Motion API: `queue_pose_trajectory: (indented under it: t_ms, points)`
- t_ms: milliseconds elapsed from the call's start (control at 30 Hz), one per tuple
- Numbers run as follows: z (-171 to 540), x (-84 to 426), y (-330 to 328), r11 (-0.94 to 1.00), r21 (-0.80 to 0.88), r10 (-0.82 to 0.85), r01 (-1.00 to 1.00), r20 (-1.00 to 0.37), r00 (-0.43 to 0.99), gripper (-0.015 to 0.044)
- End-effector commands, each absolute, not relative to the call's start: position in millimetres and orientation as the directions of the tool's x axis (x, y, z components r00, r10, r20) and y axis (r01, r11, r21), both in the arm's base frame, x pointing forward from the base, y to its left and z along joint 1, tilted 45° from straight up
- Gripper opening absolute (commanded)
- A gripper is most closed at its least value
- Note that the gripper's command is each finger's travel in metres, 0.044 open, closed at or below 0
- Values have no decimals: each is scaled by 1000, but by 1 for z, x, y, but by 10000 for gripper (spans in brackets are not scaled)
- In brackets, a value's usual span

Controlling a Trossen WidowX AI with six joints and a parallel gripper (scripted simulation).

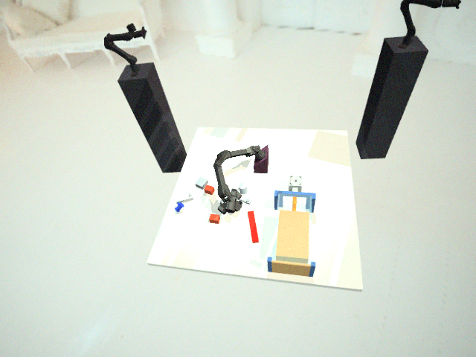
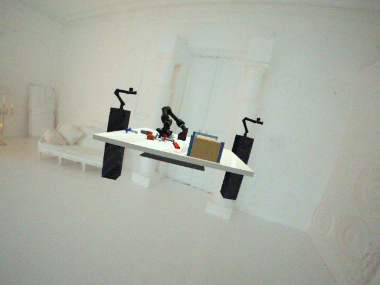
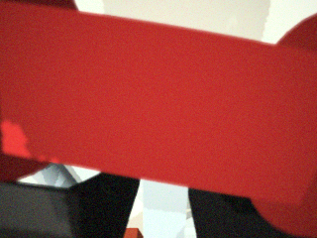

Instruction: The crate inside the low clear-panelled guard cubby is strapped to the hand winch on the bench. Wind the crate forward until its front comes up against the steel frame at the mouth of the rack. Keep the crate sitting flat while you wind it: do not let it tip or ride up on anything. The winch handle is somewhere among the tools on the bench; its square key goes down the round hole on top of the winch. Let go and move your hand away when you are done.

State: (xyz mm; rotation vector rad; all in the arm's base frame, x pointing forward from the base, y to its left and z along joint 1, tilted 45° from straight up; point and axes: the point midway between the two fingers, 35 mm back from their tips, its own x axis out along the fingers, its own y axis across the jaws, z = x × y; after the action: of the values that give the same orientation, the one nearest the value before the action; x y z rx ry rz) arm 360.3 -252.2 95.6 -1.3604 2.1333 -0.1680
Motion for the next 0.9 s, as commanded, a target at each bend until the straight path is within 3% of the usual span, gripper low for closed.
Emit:
queue_pose_trajectory:
  t_ms: [0, 133, 233, 567, 867]
  points:
    - [95, 360, -253, 471, -407, -859, -783, -415, -300, 90]
    - [95, 360, -253, 471, -407, -859, -783, -415, -300, 0]
    - [100, 358, -246, 471, -409, -854, -782, -434, -288, 0]
    - [148, 310, -139, 487, -394, -716, -779, -691, -98, 0]
    - [146, 308, -127, 507, -409, -699, -759, -711, -83, 0]
